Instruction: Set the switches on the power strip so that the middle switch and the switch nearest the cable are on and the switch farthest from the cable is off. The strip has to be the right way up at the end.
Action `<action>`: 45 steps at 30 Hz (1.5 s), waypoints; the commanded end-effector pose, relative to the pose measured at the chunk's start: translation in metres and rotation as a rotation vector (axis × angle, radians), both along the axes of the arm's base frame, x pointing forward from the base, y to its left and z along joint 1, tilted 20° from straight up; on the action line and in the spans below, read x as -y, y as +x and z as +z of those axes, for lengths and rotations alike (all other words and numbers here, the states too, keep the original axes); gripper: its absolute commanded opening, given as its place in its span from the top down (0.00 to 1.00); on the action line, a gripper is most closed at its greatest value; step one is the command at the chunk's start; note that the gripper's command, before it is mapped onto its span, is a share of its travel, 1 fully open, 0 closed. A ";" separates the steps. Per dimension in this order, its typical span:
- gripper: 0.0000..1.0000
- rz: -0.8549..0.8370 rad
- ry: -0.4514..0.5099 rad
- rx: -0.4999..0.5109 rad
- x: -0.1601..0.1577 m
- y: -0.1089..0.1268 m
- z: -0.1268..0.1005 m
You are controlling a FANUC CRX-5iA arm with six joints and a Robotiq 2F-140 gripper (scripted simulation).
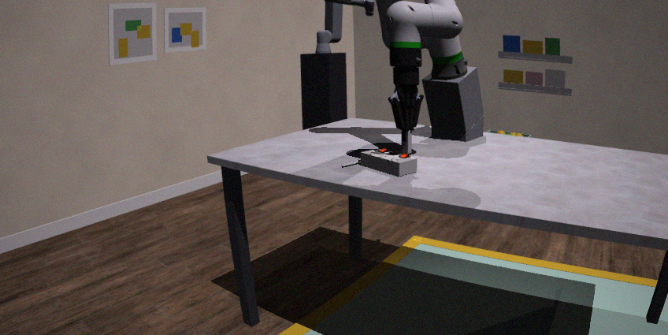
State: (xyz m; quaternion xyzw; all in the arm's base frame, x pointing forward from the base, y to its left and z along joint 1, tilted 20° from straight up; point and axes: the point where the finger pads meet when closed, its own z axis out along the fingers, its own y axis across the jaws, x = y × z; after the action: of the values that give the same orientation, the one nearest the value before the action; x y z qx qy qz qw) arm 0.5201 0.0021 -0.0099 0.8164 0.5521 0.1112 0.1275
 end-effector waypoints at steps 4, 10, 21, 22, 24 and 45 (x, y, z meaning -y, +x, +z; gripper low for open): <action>1.00 0.000 0.000 0.000 0.000 0.000 0.000; 1.00 0.000 0.000 0.000 0.000 0.000 0.000; 1.00 0.000 0.000 0.000 0.000 0.001 -0.001; 1.00 0.000 0.000 0.000 0.000 0.001 -0.001; 1.00 0.000 0.000 0.000 0.000 0.001 -0.002; 1.00 0.000 0.000 0.000 0.001 0.003 -0.008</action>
State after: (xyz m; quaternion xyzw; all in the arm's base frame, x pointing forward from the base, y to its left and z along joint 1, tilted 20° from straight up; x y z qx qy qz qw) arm 0.5228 0.0014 -0.0182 0.8165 0.5521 0.1111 0.1274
